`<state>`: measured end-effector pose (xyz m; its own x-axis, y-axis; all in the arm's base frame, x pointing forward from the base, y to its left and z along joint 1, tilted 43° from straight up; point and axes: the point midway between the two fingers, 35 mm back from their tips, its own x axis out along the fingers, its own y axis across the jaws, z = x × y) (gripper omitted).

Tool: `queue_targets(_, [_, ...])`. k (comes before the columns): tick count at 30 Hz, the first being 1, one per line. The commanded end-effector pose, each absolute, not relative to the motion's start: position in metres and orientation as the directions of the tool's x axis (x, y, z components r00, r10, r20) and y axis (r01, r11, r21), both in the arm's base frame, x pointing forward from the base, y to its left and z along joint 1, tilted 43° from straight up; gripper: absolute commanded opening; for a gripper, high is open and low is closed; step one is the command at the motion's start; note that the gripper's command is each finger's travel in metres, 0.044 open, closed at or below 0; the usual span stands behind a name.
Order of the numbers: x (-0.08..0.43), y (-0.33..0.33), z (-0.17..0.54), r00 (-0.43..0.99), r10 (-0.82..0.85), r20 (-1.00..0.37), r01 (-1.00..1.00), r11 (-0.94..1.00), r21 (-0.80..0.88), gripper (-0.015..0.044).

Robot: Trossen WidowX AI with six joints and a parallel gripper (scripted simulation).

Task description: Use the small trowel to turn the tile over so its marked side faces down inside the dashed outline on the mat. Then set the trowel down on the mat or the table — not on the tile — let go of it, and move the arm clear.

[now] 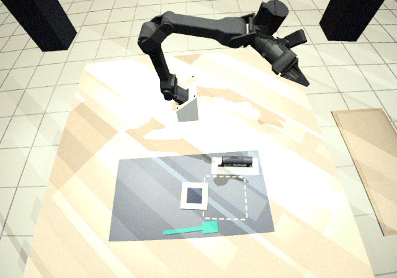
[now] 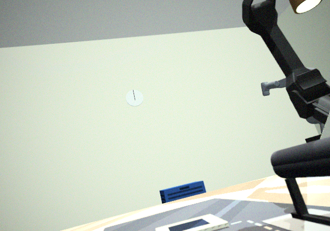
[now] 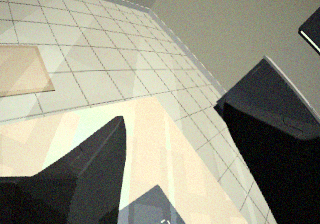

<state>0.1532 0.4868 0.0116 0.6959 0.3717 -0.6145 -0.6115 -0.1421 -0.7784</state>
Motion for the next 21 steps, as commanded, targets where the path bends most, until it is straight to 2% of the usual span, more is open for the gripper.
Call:
queue_targets(1, [0.177, 0.470, -0.007, 0.691, 0.280, -0.666, -0.646, -0.173, -0.743, 0.0270])
queue_targets(9, [0.220, 0.415, -0.052, 0.636, 0.055, -0.770, -0.742, -0.228, -0.630, 0.0270])
queue_targets(21, [0.262, 0.341, -0.090, 0.513, -0.218, -0.830, -0.855, -0.211, -0.473, 0.0270])
